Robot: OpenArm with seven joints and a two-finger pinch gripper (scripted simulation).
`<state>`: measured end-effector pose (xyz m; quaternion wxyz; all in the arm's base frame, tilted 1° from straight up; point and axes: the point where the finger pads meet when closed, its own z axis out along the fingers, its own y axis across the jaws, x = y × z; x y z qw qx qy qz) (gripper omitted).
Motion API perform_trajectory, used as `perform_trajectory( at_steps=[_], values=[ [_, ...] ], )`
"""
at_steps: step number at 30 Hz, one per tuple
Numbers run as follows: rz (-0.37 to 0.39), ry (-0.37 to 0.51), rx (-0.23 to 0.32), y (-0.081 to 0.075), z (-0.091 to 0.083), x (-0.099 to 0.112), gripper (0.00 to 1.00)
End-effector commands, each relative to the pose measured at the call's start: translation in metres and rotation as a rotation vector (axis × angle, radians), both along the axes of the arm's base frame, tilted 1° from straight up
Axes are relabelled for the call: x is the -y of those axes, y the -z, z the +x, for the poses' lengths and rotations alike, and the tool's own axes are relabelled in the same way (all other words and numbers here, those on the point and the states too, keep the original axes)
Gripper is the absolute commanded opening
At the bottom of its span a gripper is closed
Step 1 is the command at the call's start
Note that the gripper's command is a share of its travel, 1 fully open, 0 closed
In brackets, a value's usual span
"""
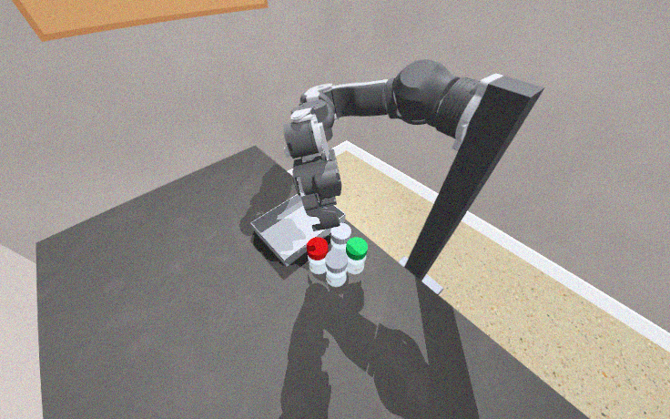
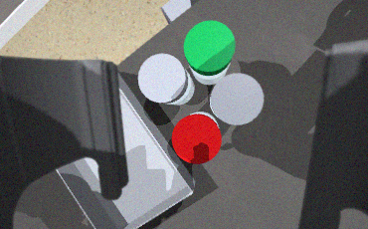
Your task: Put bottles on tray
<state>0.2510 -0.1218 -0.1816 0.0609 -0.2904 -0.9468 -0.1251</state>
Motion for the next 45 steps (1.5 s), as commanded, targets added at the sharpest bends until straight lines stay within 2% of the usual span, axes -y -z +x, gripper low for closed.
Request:
perform_trajectory(
  at_steps=[1, 8, 18, 25, 35, 45],
  values=[
    [-0.044, 0.035, 0.007, 0.005, 0.006, 0.005, 0.42],
    [-0.044, 0.035, 0.007, 0.005, 0.006, 0.005, 0.42],
    [-0.284, 0.149, 0.015, 0.041, 0.025, 0.032, 0.42],
    [-0.284, 0.149, 0.015, 0.041, 0.025, 0.032, 0.42],
    [-0.289, 0.149, 0.017, 0.092, 0.023, 0.032, 0.42],
    [-0.291, 0.151, 0.01, 0.093, 0.022, 0.032, 0.42]
  ],
)
